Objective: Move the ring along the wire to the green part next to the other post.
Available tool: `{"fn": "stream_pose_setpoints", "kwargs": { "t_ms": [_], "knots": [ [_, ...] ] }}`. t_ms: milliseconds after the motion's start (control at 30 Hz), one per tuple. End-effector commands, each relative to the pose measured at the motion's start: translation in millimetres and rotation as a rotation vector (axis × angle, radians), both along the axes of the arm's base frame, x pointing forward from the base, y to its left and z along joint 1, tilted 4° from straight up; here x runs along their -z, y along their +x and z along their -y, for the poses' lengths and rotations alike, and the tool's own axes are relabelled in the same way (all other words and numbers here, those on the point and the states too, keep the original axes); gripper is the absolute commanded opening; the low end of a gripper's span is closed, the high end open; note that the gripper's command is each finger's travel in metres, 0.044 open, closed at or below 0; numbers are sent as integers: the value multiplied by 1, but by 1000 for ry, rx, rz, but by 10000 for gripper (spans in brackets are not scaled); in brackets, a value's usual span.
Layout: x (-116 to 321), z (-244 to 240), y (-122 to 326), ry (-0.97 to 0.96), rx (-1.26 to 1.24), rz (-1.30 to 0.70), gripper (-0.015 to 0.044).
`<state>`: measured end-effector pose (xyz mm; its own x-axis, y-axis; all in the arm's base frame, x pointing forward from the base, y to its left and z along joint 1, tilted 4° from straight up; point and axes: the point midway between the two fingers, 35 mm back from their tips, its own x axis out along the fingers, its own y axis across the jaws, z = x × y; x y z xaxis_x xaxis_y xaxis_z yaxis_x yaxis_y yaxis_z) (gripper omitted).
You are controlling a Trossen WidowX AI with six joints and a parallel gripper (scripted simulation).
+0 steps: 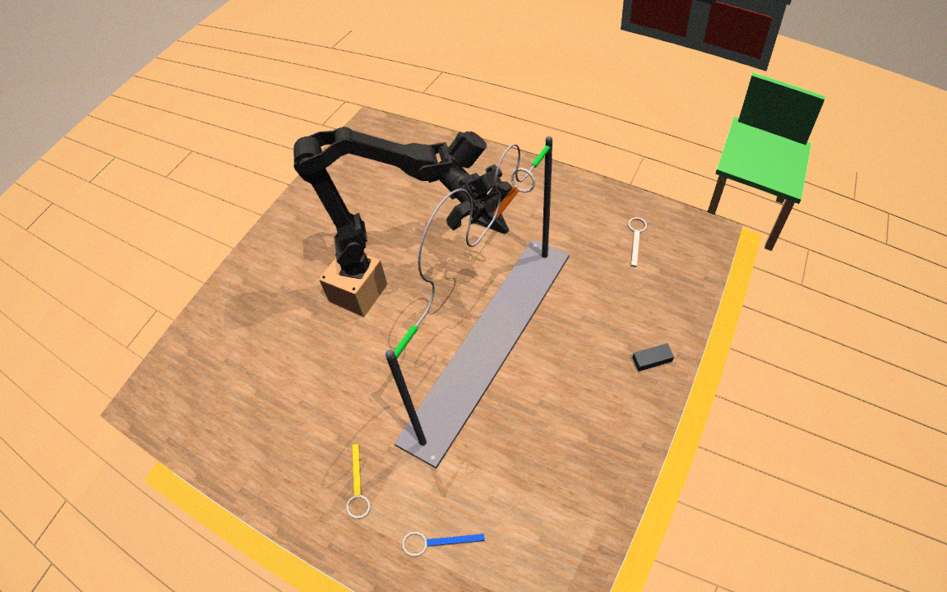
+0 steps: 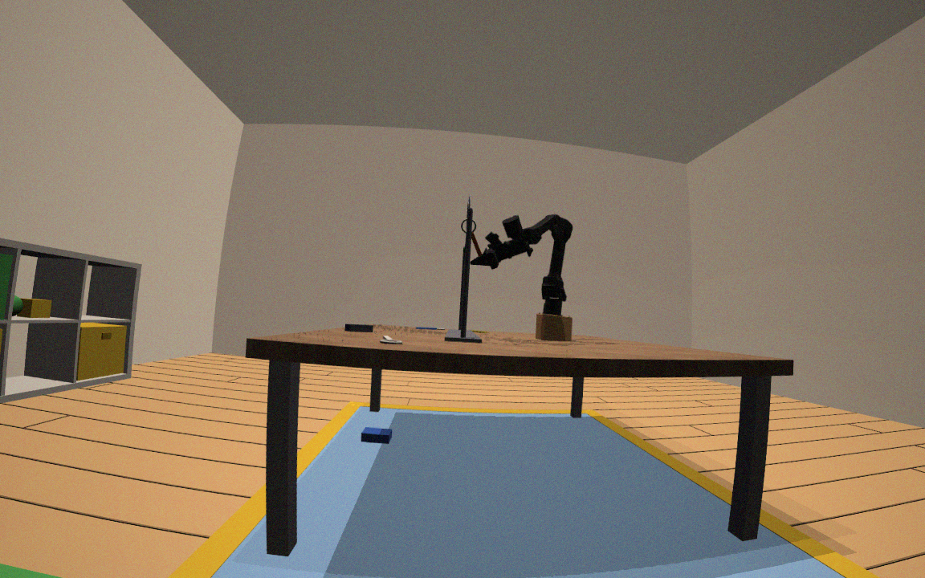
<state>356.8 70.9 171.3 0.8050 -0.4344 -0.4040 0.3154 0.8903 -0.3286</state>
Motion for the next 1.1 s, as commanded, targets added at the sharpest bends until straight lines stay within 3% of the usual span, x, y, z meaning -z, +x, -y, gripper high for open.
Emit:
{"fn": "stream_pose_setpoints", "kwargs": {
  "t_ms": [0, 433, 1067],
  "knots": [
    [1, -16, 5, 97, 4, 28, -150],
    [3, -48, 12, 261, 11, 66, -150],
    [2, -73, 18, 312, 13, 79, -150]
  ]
}}
